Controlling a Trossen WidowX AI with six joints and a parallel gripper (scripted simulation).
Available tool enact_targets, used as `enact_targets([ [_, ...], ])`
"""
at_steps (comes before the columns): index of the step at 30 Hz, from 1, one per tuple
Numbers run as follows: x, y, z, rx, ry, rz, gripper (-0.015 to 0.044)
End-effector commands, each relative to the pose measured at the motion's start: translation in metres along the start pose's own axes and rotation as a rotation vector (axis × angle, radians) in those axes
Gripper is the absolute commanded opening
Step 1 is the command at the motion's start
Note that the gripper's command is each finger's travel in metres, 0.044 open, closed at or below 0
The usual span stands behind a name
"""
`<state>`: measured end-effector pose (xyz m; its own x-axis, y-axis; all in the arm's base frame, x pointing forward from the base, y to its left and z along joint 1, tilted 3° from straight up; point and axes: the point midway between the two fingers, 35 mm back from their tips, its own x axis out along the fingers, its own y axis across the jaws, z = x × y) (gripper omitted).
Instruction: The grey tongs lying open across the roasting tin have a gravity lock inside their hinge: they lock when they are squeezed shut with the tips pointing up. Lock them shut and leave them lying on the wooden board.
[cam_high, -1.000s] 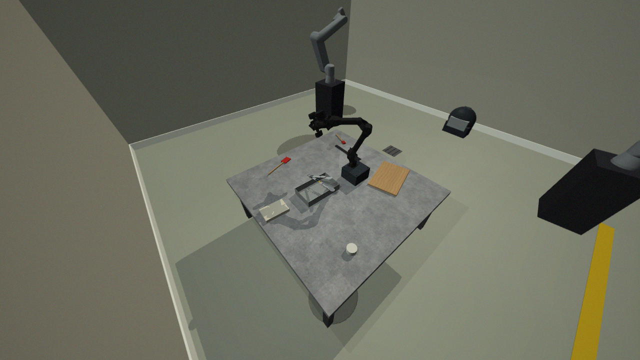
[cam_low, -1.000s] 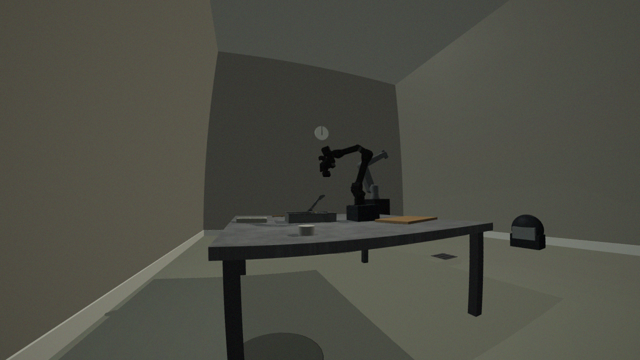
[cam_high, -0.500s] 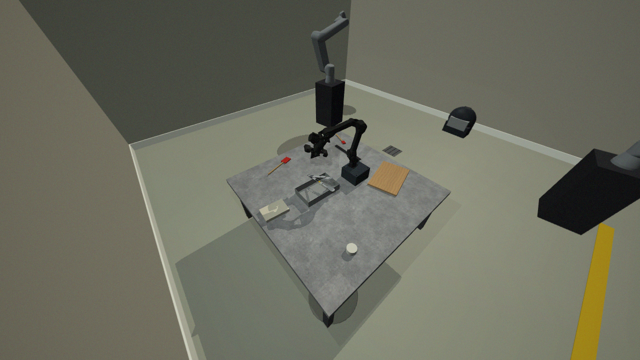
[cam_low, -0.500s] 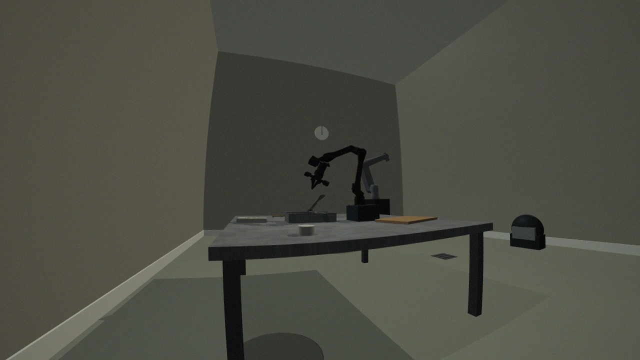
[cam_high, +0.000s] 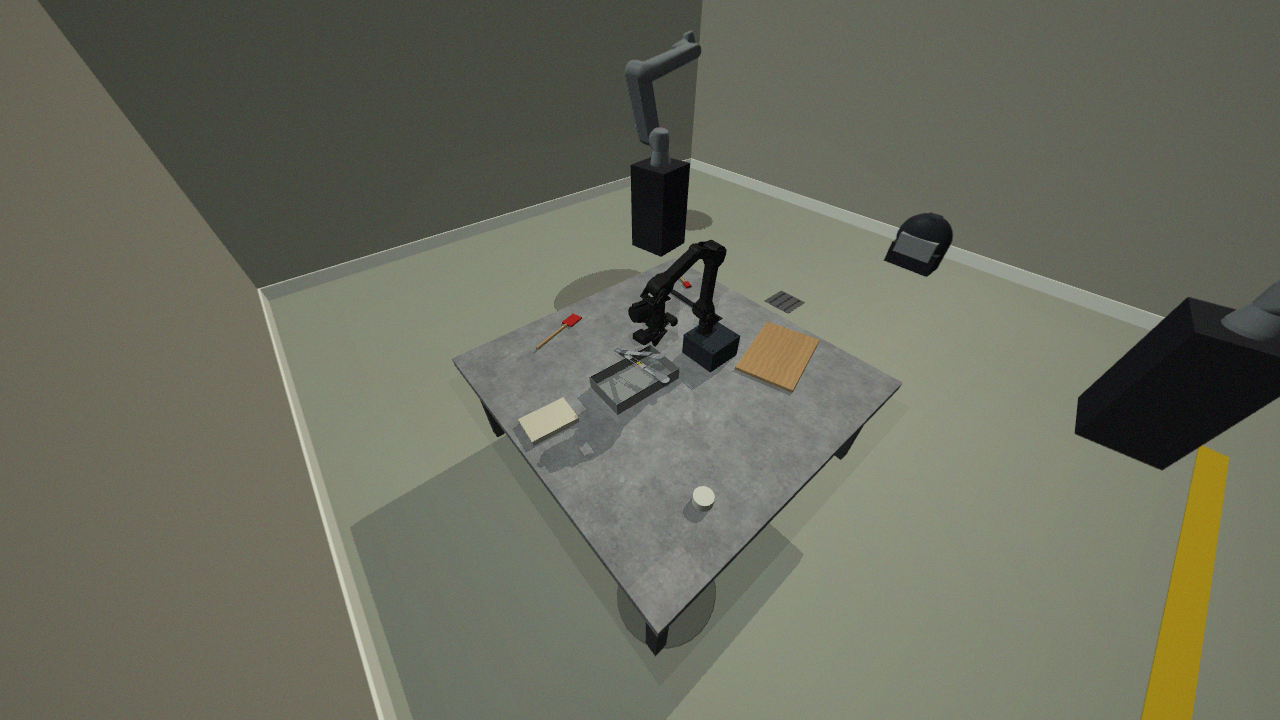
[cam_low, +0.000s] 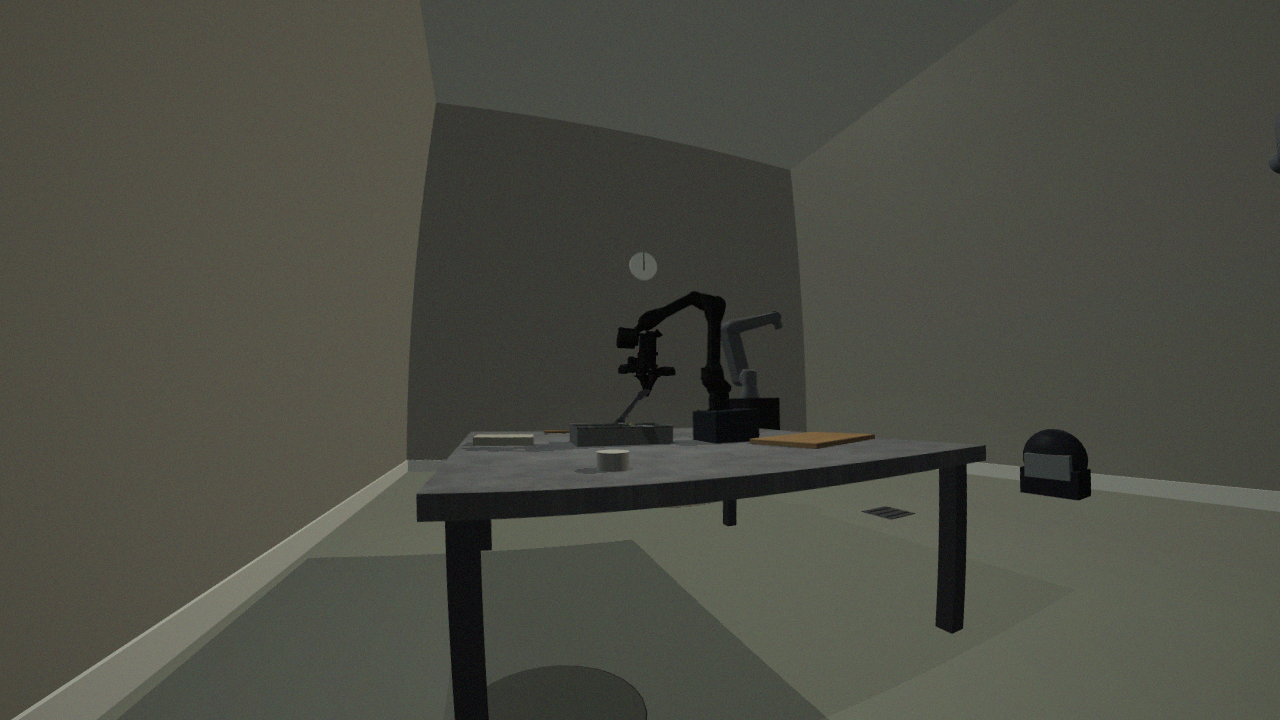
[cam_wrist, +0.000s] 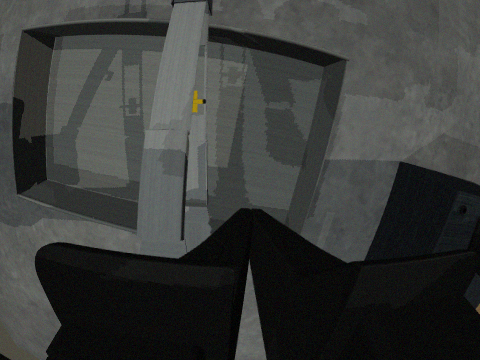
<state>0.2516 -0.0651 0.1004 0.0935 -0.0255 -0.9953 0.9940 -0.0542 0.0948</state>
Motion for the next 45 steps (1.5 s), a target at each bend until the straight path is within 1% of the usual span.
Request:
enact_targets([
  [1,0.002,-0.003,-0.006,-0.027,0.015,-0.019,-0.0150],
  [8,0.006,-0.002,-0.006,-0.027,0.015,-0.019,-0.0150],
  [45,0.063,-0.004,-0.006,-0.032,0.010,-0.024,-0.0150],
])
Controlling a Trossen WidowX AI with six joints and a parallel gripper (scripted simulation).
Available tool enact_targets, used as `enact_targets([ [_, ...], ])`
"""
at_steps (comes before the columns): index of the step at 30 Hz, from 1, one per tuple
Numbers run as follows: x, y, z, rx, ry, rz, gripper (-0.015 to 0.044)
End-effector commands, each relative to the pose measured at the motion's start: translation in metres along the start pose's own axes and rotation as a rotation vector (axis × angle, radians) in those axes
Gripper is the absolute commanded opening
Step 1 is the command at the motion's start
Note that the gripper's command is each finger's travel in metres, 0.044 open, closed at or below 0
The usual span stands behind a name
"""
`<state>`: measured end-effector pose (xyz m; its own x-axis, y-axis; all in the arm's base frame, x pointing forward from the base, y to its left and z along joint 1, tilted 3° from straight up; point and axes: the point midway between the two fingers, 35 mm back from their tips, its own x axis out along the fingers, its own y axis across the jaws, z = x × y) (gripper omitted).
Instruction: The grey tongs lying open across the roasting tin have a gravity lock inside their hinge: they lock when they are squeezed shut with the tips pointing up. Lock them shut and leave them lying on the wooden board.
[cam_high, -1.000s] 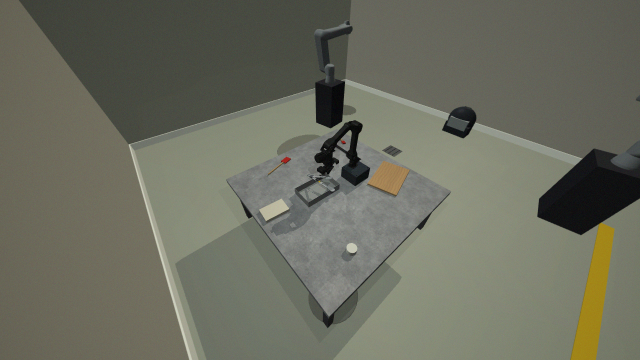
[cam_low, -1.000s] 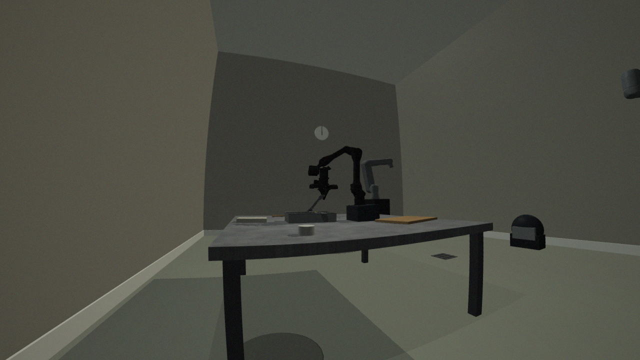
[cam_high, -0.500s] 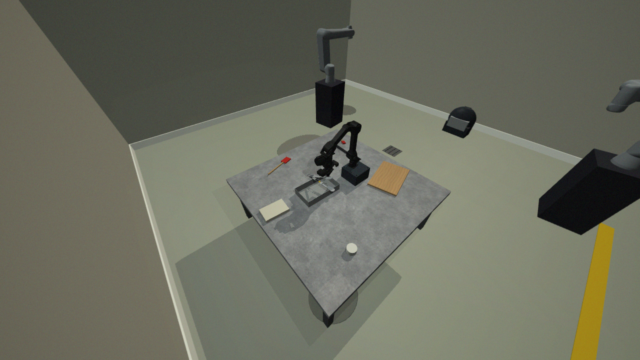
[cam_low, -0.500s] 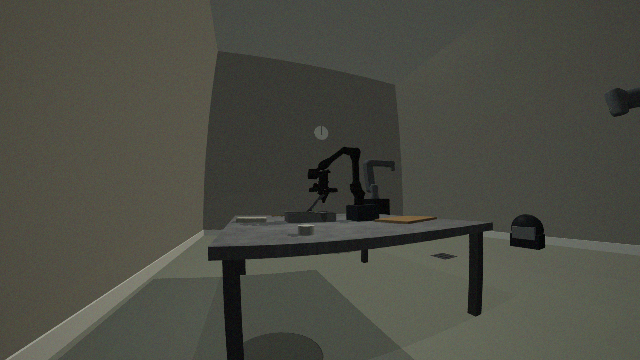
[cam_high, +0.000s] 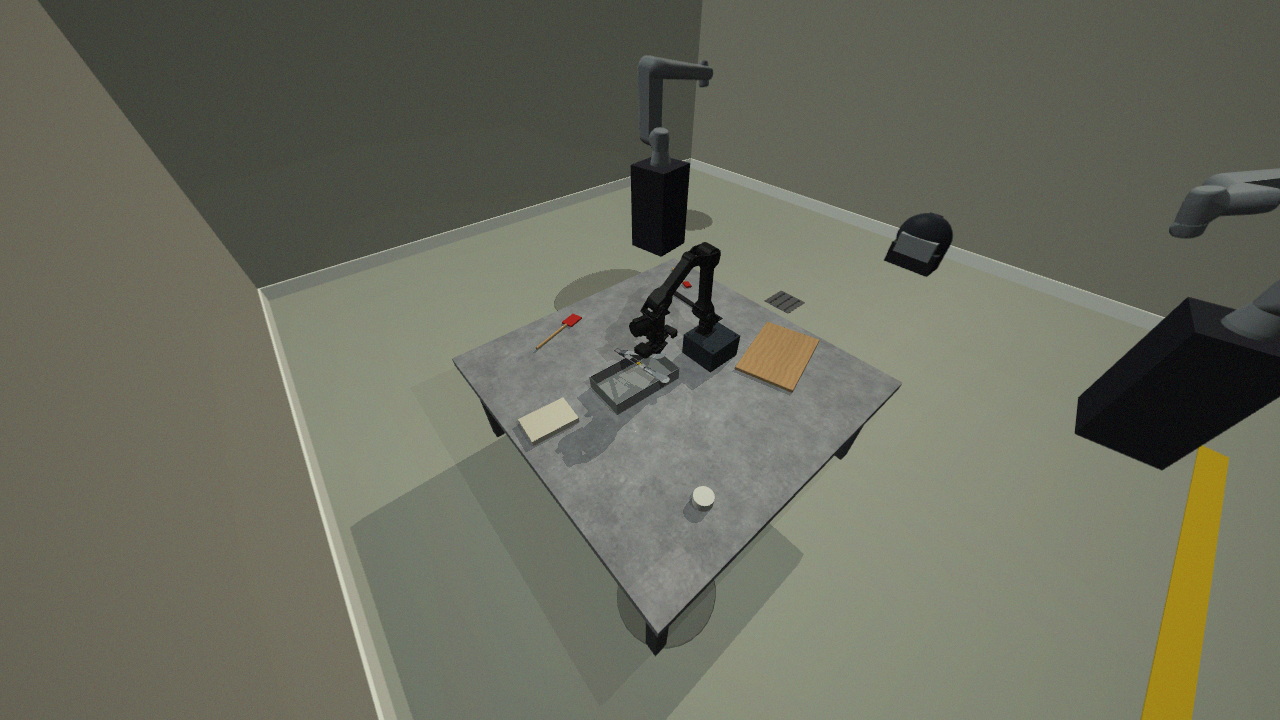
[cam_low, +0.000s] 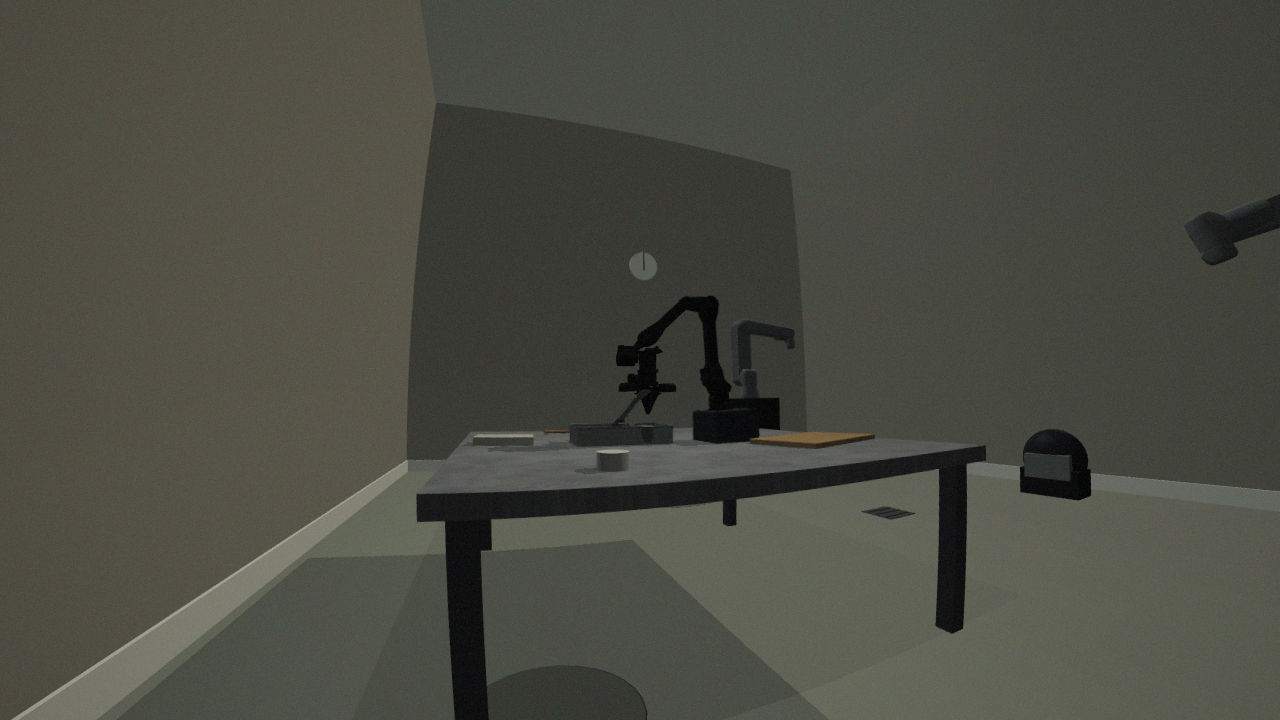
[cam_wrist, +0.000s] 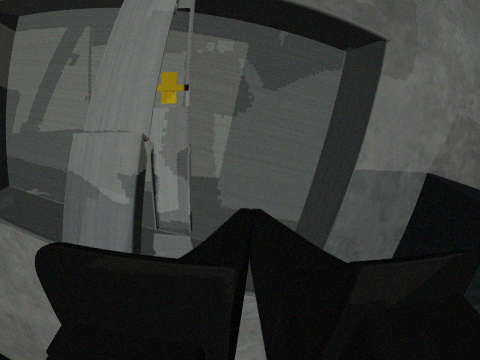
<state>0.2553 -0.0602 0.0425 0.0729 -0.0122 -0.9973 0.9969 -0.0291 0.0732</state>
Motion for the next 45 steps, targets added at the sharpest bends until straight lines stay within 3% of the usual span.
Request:
enact_targets([
  [1,0.005,-0.002,0.000,-0.007,-0.002,-0.003,-0.0150],
  [45,0.002,0.060,0.000,-0.007,-0.002,0.002,-0.0150],
])
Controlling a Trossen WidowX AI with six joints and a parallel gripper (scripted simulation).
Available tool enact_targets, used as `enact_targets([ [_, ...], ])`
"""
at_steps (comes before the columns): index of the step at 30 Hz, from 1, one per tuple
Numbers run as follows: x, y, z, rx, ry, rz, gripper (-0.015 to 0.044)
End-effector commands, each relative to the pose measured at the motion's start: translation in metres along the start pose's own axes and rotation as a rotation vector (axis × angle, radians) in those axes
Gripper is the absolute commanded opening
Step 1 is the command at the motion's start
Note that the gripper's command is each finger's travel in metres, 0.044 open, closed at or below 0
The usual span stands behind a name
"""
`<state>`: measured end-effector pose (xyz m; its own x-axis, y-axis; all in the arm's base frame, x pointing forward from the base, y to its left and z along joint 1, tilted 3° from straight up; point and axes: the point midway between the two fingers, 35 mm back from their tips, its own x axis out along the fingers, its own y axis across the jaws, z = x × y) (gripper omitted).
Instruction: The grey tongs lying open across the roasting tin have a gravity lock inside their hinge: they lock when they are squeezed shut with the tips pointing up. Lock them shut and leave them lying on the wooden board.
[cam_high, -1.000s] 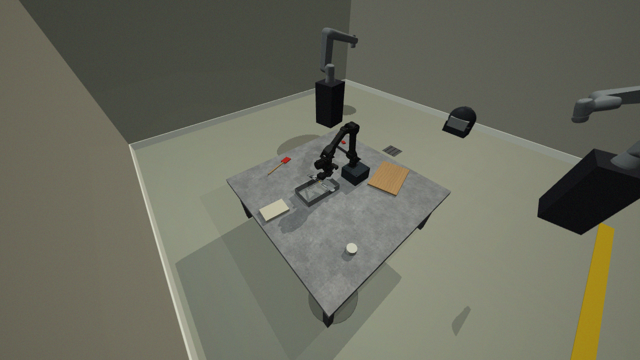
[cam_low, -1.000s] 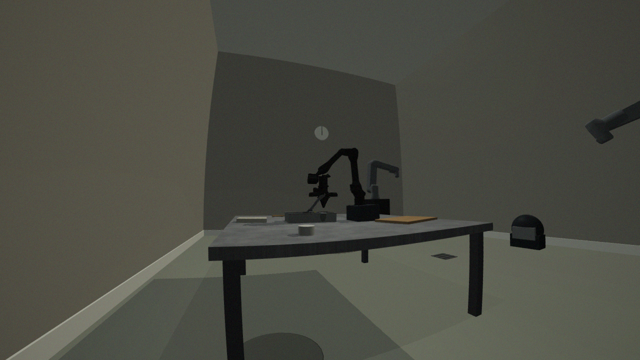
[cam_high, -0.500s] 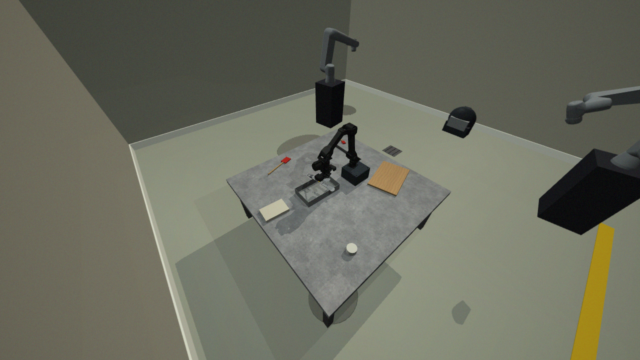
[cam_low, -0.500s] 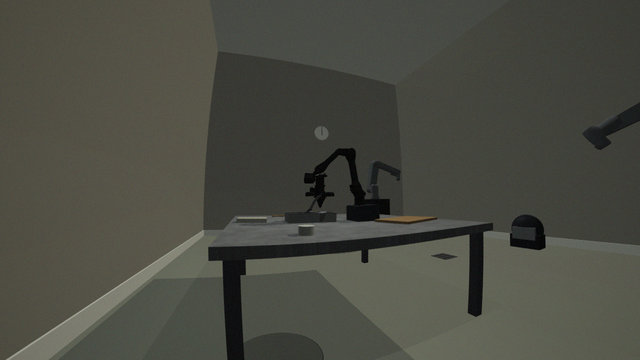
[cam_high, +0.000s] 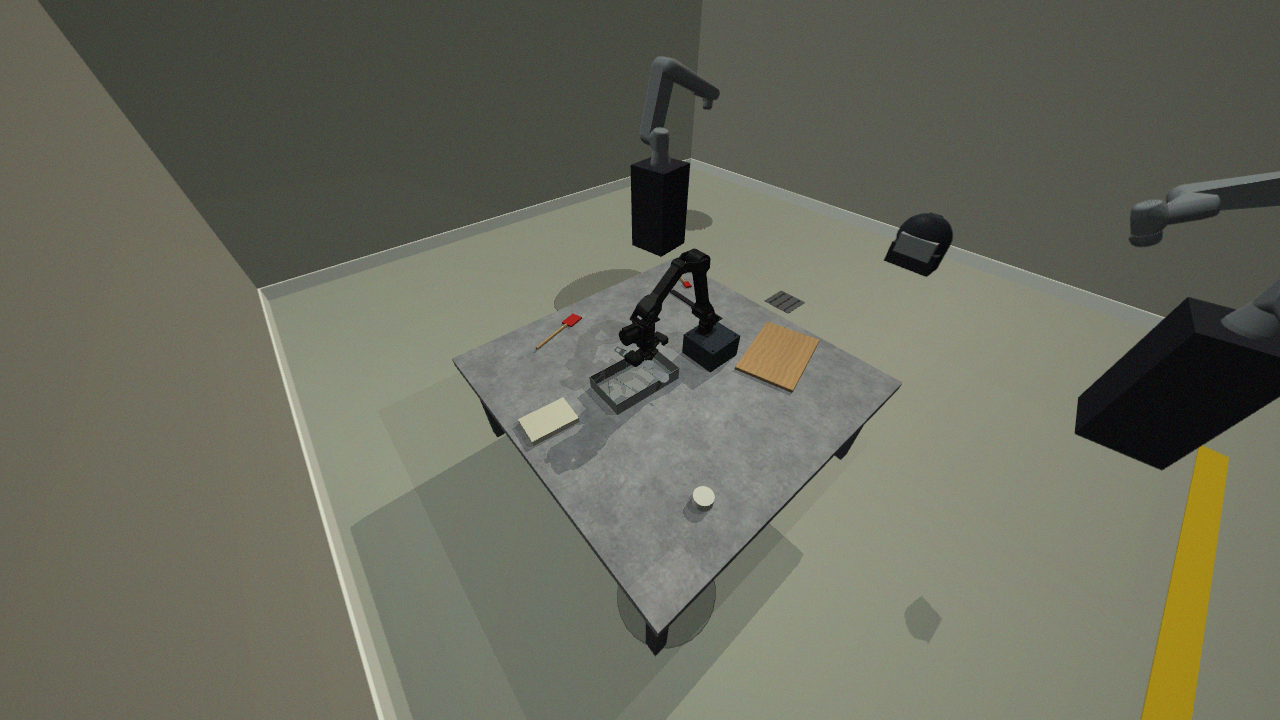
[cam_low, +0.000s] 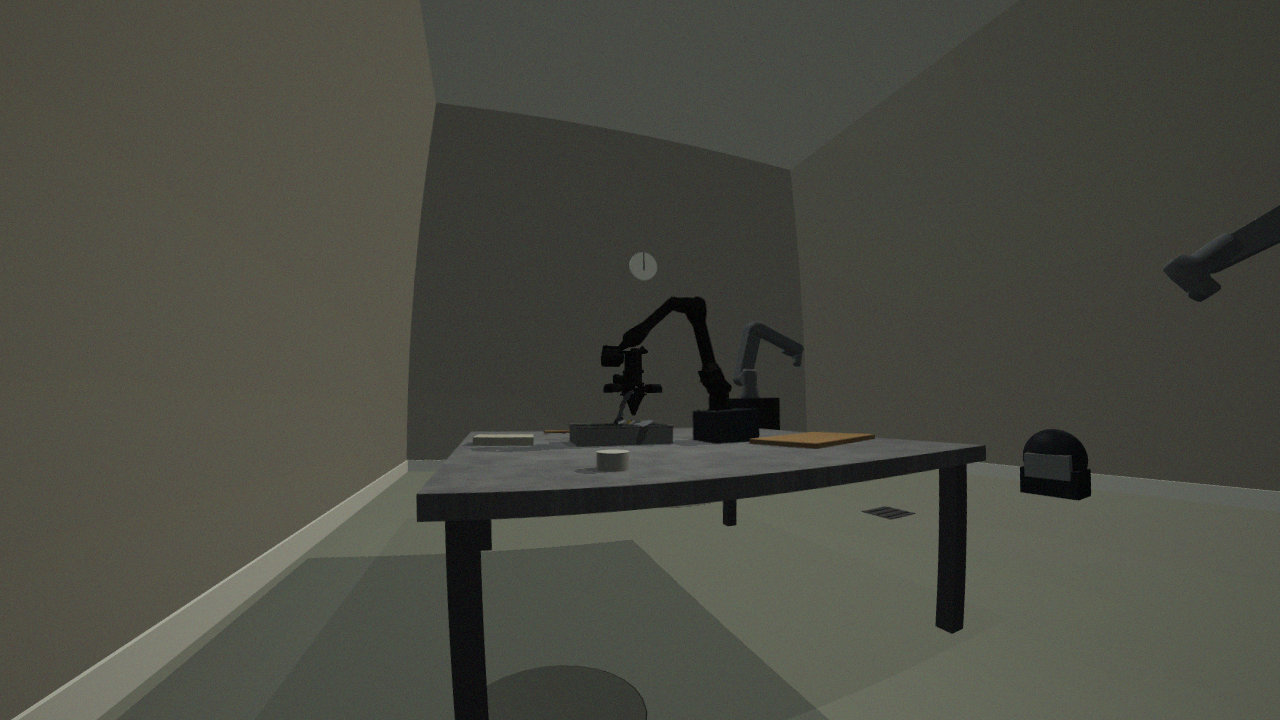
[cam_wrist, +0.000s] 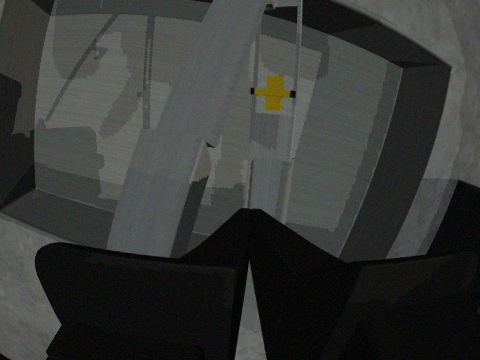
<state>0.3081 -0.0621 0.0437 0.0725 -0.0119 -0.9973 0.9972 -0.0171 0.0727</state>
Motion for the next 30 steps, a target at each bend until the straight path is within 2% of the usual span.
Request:
enact_targets([
  [1,-0.001,0.009,0.000,0.005,-0.002,0.003,-0.0150],
  [15,0.001,0.030,-0.001,0.005,-0.002,0.005,-0.0150],
  [30,0.002,0.028,-0.001,-0.001,0.001,0.002,-0.0150],
])
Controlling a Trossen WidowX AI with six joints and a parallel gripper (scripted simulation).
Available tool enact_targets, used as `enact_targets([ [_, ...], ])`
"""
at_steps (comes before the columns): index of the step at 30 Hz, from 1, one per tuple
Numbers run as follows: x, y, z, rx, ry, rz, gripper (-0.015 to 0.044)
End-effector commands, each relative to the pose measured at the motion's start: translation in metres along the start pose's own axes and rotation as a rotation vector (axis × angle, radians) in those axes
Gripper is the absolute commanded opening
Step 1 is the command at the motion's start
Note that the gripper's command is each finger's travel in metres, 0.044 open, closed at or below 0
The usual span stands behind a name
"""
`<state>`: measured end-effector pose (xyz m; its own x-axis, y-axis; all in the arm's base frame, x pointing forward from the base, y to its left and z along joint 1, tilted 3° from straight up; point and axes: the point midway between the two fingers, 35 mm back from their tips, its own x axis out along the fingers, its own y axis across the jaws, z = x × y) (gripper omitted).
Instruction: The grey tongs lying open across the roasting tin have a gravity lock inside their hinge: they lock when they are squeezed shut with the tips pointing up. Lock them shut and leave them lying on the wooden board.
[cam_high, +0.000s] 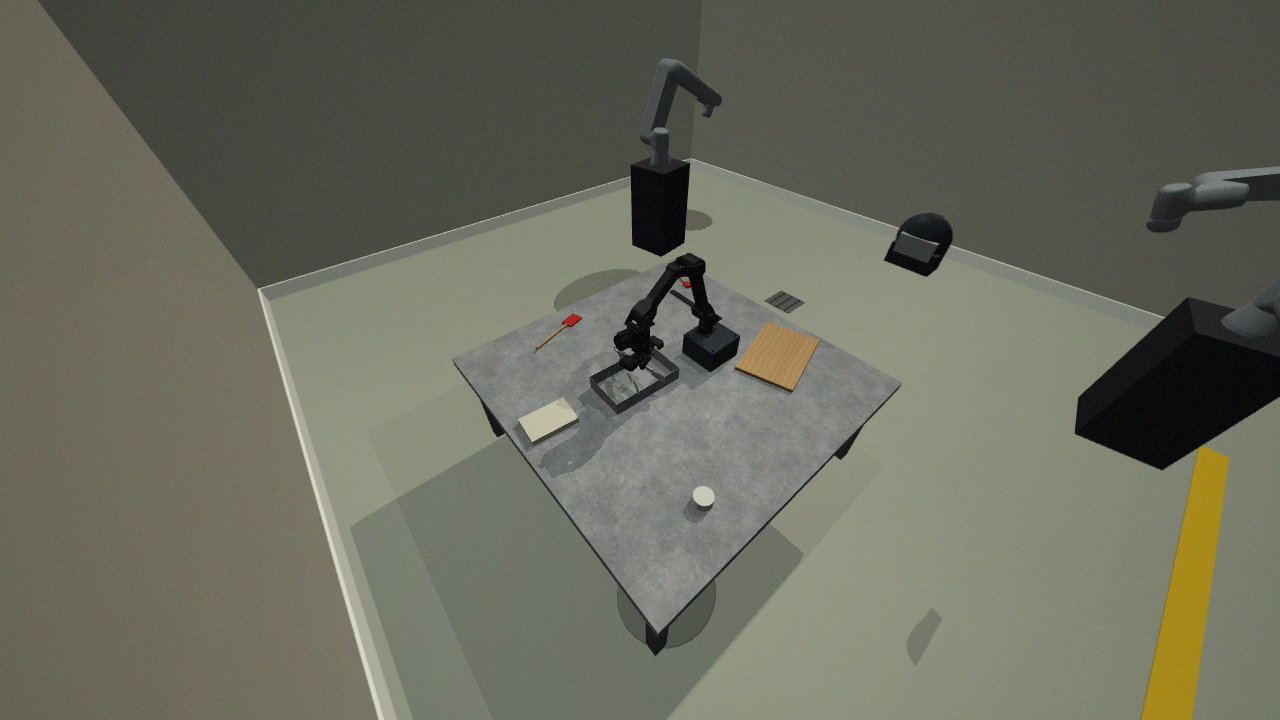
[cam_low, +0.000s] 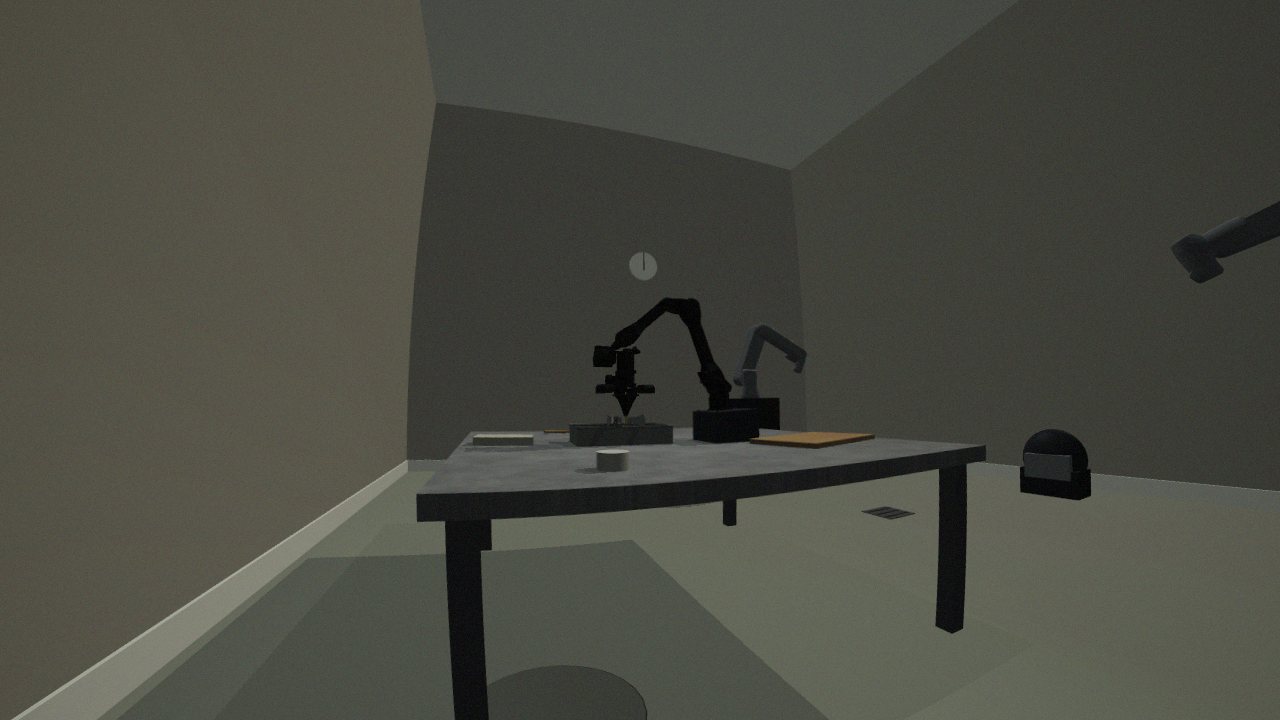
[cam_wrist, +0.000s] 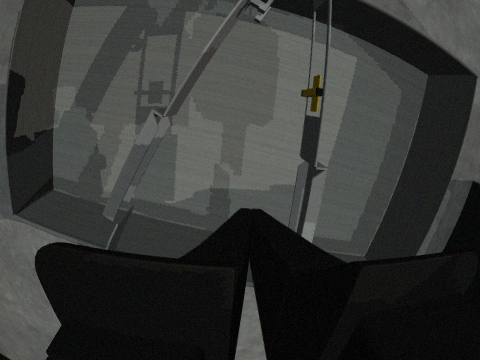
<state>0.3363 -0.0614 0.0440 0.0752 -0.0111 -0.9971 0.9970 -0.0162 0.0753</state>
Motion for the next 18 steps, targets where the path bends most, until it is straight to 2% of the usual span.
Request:
enact_targets([
  [1,0.000,0.000,0.000,0.000,0.000,0.000,-0.0150],
  [13,0.000,0.000,0.000,0.000,0.000,0.000,-0.0150],
  [18,-0.036,0.005,0.001,0.002,-0.001,0.001,-0.0019],
])
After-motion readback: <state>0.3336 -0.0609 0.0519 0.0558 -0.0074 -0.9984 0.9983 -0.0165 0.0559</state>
